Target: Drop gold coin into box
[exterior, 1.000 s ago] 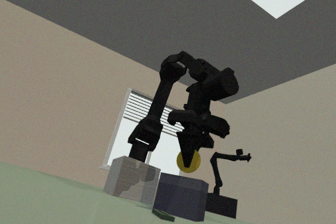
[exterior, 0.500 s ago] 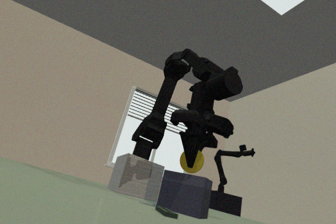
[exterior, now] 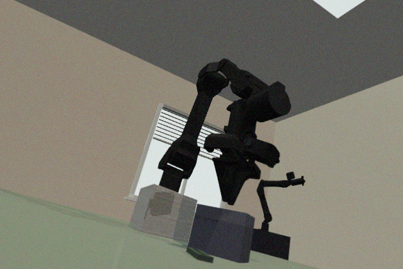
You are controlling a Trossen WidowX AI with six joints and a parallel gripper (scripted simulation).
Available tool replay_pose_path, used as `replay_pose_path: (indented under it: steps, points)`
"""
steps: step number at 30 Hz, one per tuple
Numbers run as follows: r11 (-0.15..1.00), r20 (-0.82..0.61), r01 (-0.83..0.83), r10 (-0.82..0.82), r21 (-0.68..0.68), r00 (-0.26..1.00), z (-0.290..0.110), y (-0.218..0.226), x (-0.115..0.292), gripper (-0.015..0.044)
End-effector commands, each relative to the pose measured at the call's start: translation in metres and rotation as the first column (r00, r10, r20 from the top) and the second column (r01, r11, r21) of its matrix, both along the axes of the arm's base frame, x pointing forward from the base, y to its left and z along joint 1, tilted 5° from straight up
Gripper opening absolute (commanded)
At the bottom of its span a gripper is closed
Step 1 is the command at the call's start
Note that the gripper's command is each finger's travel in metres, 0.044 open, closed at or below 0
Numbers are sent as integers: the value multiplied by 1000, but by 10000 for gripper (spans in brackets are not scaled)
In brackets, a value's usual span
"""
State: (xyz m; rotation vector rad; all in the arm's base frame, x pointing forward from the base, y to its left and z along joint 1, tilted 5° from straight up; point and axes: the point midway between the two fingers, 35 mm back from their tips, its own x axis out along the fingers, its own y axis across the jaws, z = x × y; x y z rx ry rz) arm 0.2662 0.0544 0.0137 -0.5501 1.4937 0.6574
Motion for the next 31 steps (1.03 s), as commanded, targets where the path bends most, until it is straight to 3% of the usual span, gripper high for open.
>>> replay_pose_path:
  steps: [1, 7, 15, 18, 31]
  points:
    - [1000, 1, -1, 1, 0, 1000, 0, 0, 0, 161]
    - [1000, 1, -1, 1, 0, 1000, 0, 0, 0, 161]
    - [1000, 0, 0, 0, 0, 1000, 21, -1, 1, 371]
    - [1000, -5, 2, -2, -1, 1000, 53, -4, -1, 440]
    - [1000, -7, 3, -3, -1, 1000, 63, -4, -3, 440]
